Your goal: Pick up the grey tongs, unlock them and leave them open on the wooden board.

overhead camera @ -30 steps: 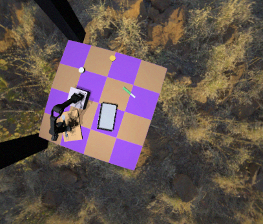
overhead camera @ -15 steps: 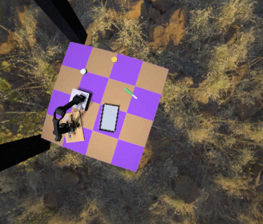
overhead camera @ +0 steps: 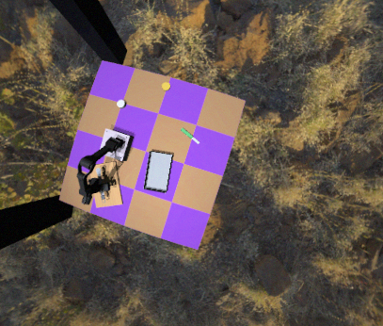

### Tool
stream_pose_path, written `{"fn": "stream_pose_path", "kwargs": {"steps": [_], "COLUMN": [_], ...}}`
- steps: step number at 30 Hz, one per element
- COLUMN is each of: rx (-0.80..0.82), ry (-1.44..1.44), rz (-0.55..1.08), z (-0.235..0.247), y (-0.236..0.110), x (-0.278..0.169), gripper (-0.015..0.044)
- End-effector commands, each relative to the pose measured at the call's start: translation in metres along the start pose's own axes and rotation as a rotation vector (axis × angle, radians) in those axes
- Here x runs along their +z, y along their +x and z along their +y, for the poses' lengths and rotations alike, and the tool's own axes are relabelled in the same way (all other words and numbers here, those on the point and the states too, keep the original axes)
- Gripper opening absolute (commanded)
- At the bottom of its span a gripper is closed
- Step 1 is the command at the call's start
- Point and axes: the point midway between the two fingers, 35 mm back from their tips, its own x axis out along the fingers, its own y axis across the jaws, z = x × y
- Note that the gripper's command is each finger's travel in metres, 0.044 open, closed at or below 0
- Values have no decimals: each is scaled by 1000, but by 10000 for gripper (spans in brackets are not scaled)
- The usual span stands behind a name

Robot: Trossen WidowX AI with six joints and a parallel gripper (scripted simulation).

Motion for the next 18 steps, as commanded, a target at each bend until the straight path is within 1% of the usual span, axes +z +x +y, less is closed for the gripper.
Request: {"fn": "stream_pose_path", "kwargs": {"steps": [1,3,18], "rx": [4,4,-1], "ry": [4,4,0], "rz": [-2,-2,-1], "z": [0,0,0], "y": [4,4,2], "x": [1,1,1], "gripper": [-150,-150,244]}}
